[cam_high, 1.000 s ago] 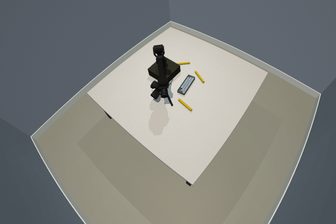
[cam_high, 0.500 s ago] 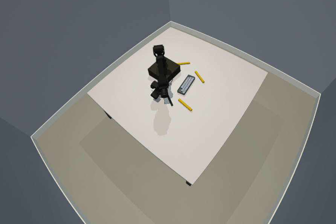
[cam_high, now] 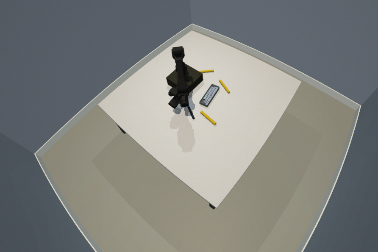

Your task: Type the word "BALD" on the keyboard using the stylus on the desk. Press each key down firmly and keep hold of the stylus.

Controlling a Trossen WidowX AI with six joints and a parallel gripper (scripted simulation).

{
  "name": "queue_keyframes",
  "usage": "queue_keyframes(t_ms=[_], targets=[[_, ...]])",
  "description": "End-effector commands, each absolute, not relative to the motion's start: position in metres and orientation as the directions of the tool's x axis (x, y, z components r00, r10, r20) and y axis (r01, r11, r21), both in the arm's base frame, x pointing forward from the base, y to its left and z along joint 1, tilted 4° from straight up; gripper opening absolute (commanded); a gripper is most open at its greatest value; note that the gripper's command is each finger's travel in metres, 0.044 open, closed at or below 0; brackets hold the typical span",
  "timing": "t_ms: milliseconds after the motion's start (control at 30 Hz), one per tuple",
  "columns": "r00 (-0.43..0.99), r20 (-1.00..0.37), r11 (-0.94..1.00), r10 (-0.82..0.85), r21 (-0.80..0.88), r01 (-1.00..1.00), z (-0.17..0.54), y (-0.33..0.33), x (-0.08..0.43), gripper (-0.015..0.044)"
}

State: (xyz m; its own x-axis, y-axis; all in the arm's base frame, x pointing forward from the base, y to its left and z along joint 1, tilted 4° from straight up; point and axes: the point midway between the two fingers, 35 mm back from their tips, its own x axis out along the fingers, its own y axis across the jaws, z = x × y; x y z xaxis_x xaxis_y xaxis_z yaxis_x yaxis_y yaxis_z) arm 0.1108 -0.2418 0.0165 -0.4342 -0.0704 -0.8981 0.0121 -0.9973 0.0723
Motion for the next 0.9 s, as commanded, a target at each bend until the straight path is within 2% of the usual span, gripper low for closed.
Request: queue_keyframes(t_ms=[0,133,400,633,867], targets=[[-0.435,-0.898,-0.997,-0.069,0.071,0.014,0.026,-0.241,0.11,0.0],[-0.419,-0.906,-0.998,-0.061,0.05,0.036,0.021,-0.238,0.115,0.0],[-0.268,-0.958,-0.92,0.103,-0.194,0.341,0.014,-0.192,0.164,0.0],[-0.161,-0.947,-0.734,0.278,-0.318,0.601,0.015,-0.146,0.199,0.0],[-0.079,-0.885,-0.489,0.458,-0.325,0.809,0.024,-0.098,0.229,0.0]])
